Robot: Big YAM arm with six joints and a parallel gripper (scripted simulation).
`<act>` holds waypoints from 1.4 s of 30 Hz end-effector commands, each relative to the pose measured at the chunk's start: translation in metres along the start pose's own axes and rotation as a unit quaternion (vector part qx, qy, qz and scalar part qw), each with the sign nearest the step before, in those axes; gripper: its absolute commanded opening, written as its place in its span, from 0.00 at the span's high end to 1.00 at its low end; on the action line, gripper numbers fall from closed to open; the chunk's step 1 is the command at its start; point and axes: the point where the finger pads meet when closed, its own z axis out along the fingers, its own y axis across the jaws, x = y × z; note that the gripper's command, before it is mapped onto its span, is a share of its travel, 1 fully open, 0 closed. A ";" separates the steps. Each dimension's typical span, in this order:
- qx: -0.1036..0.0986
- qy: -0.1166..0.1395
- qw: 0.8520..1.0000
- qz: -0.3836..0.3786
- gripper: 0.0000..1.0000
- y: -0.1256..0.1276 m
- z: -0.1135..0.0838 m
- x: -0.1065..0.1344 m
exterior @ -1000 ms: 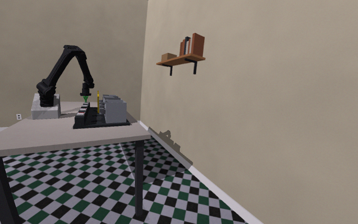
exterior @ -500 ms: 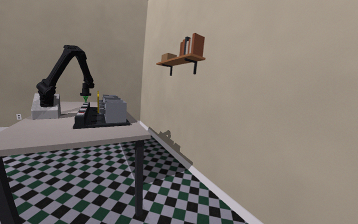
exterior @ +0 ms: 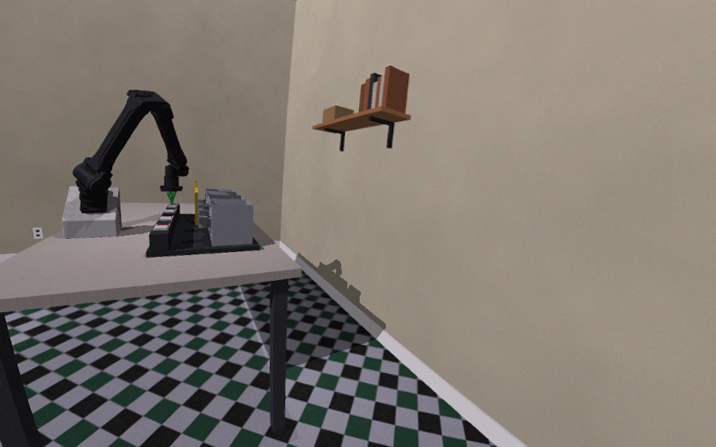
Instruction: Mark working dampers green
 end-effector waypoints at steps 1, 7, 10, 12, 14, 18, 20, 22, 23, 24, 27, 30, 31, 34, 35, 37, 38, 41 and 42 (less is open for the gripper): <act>0.006 -0.008 1.000 0.004 1.00 -0.012 -0.003 -0.008; 0.006 -0.008 1.000 0.004 1.00 -0.012 -0.003 -0.008; 0.006 -0.008 1.000 0.004 1.00 -0.012 -0.003 -0.008; 0.006 -0.008 1.000 0.004 1.00 -0.012 -0.003 -0.008; 0.006 -0.008 1.000 0.004 1.00 -0.012 -0.003 -0.008; 0.006 -0.008 1.000 0.004 1.00 -0.012 -0.003 -0.008; 0.006 -0.008 1.000 0.004 1.00 -0.012 -0.003 -0.008; 0.006 -0.008 1.000 0.004 1.00 -0.012 -0.003 -0.008; 0.006 -0.008 1.000 0.004 1.00 -0.012 -0.003 -0.008; 0.006 -0.008 1.000 0.004 1.00 -0.012 -0.003 -0.008; 0.006 -0.008 1.000 0.004 1.00 -0.012 -0.003 -0.008; 0.006 -0.008 1.000 0.004 1.00 -0.012 -0.003 -0.008; 0.006 -0.008 1.000 0.004 1.00 -0.012 -0.003 -0.008; 0.006 -0.008 1.000 0.004 1.00 -0.012 -0.003 -0.008; 0.006 -0.008 1.000 0.004 1.00 -0.012 -0.003 -0.008; 0.006 -0.008 1.000 0.004 1.00 -0.012 -0.003 -0.008; 0.006 -0.008 1.000 0.004 1.00 -0.012 -0.002 -0.008; 0.004 -0.007 1.000 0.004 1.00 -0.011 0.002 -0.007; 0.003 -0.006 1.000 0.003 1.00 -0.009 0.003 -0.007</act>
